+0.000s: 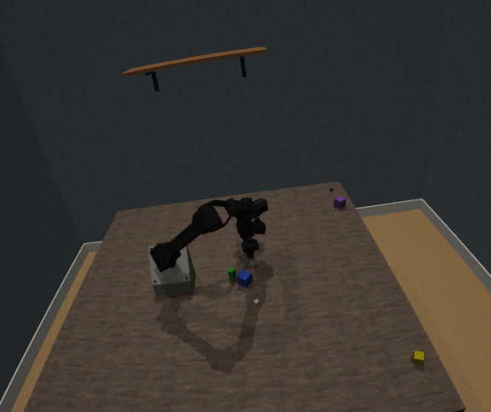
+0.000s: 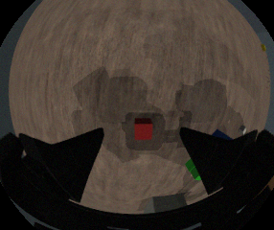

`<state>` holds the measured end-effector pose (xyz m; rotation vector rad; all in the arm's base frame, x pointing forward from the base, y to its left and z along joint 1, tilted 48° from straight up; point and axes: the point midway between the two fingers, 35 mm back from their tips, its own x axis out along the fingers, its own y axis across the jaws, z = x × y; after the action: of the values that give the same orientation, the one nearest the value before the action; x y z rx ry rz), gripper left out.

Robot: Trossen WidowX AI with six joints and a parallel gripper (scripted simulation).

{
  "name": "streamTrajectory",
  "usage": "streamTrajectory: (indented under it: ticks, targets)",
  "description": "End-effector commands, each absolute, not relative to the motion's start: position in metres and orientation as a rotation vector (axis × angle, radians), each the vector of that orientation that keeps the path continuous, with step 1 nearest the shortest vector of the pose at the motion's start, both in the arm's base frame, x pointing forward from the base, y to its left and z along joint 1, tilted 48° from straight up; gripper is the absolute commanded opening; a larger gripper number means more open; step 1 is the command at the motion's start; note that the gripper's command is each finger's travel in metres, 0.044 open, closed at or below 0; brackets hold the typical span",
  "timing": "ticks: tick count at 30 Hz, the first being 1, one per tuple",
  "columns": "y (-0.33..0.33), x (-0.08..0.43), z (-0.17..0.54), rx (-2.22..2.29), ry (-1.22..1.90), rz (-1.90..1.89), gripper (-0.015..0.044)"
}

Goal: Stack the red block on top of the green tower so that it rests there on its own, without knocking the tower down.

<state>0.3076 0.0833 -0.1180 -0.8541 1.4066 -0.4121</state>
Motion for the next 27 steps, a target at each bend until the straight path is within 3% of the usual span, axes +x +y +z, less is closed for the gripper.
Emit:
streamTrajectory:
  ticks: [1,24,27]
  targets:
    - [0.076,0.306,-0.123,-0.867,1.415,-0.415,0.044]
    - [0.066,0.308,-0.131,-0.868,1.415,-0.416,0.044]
    - [0.066,0.308,-0.131,-0.868,1.415,-0.416,0.0361]
